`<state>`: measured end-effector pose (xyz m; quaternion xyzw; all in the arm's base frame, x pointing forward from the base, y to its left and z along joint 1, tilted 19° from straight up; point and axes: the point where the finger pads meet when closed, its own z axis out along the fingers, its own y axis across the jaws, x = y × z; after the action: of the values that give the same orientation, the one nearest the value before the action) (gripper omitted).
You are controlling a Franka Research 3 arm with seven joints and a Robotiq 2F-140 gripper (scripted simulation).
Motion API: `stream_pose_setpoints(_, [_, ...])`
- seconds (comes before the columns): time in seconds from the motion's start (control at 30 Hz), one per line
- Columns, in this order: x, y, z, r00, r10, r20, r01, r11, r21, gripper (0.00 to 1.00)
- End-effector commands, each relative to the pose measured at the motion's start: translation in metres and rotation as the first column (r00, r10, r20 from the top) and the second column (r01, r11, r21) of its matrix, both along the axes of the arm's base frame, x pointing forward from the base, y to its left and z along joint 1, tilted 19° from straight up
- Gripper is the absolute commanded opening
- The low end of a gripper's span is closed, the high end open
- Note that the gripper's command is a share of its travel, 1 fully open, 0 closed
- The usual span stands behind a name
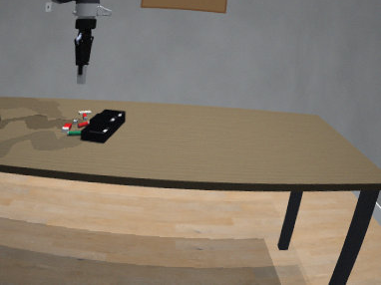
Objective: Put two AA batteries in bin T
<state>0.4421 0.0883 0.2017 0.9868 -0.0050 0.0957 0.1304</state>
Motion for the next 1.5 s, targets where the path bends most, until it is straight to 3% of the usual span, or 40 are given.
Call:
stream_pose_setpoints(0.0, [0.023, -0.014, -0.005, 0.997, -0.063, 0.036, 0.062, 0.998, 0.021, 0.05])
stream_pose_setpoints(0.37, [0.084, -0.079, -0.027, 0.997, -0.063, 0.036, 0.062, 0.998, 0.021, 0.05])
stream_pose_setpoints(0.43, [0.084, -0.079, -0.027, 0.997, -0.063, 0.036, 0.062, 0.998, 0.021, 0.05])
stream_pose_setpoints(0.6, [0.111, -0.106, -0.036, 0.997, -0.063, 0.036, 0.062, 0.998, 0.021, 0.05])
stream_pose_setpoints(1.07, [0.111, -0.106, -0.036, 0.997, -0.063, 0.036, 0.062, 0.998, 0.021, 0.05])
stream_pose_setpoints(1.47, [0.117, -0.114, -0.066, 0.997, -0.063, 0.036, 0.062, 0.998, 0.021, 0.05])
